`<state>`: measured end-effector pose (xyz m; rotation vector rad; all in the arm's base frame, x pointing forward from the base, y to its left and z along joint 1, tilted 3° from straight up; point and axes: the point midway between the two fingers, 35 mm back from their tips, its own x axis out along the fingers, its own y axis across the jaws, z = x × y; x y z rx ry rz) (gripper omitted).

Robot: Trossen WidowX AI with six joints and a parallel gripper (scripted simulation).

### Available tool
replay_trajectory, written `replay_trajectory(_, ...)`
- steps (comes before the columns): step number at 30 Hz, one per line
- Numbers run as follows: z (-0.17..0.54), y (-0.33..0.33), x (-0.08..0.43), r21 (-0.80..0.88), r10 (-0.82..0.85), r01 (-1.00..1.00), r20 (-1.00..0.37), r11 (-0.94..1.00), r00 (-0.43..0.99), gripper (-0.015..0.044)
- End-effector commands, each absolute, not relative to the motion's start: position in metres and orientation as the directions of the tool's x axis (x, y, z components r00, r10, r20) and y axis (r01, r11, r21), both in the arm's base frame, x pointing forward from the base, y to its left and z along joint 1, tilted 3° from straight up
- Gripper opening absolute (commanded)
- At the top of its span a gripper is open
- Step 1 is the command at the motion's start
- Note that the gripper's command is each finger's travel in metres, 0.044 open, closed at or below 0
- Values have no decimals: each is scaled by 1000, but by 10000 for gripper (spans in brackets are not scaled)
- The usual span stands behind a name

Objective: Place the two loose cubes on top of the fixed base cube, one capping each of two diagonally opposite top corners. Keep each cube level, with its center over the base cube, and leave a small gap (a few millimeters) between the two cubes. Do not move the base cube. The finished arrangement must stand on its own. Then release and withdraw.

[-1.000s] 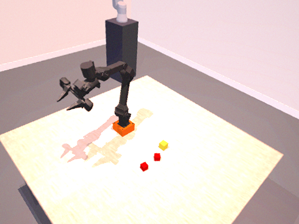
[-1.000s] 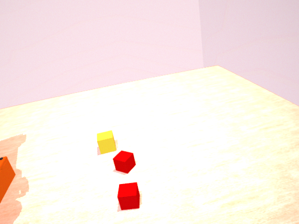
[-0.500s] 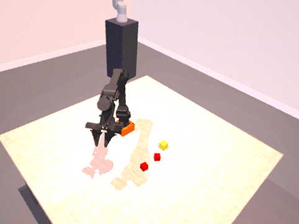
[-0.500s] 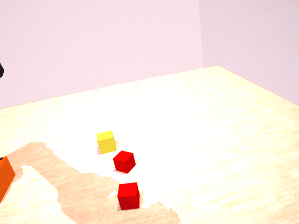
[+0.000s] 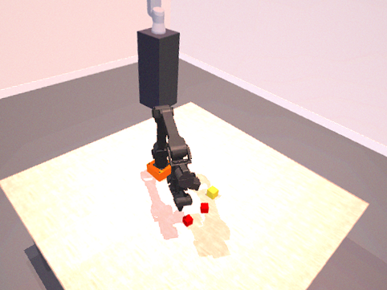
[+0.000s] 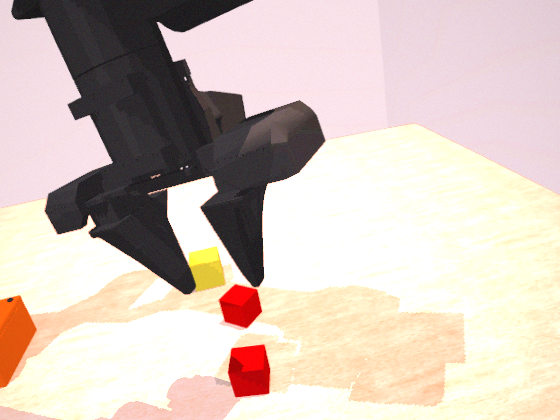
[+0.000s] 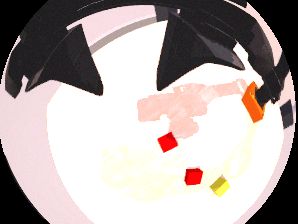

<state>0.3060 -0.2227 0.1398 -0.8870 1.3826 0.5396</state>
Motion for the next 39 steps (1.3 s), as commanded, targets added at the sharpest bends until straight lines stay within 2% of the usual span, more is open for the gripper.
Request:
replay_trajectory(1, 116, -180, 316, -58, -66, -923, -997, 380, 35, 265)
replay_trajectory(4, 108, -164, 317, 2, -36, -956, -999, 294, -13, 265)
replay_trajectory(10, 106, -164, 317, 2, -36, -956, -999, 294, -13, 265)
replay_trajectory(18, 47, -166, 316, 2, -36, -956, -999, 294, -14, 265)
replay_trajectory(39, 16, -168, 316, 2, -36, -956, -999, 294, -14, 265)
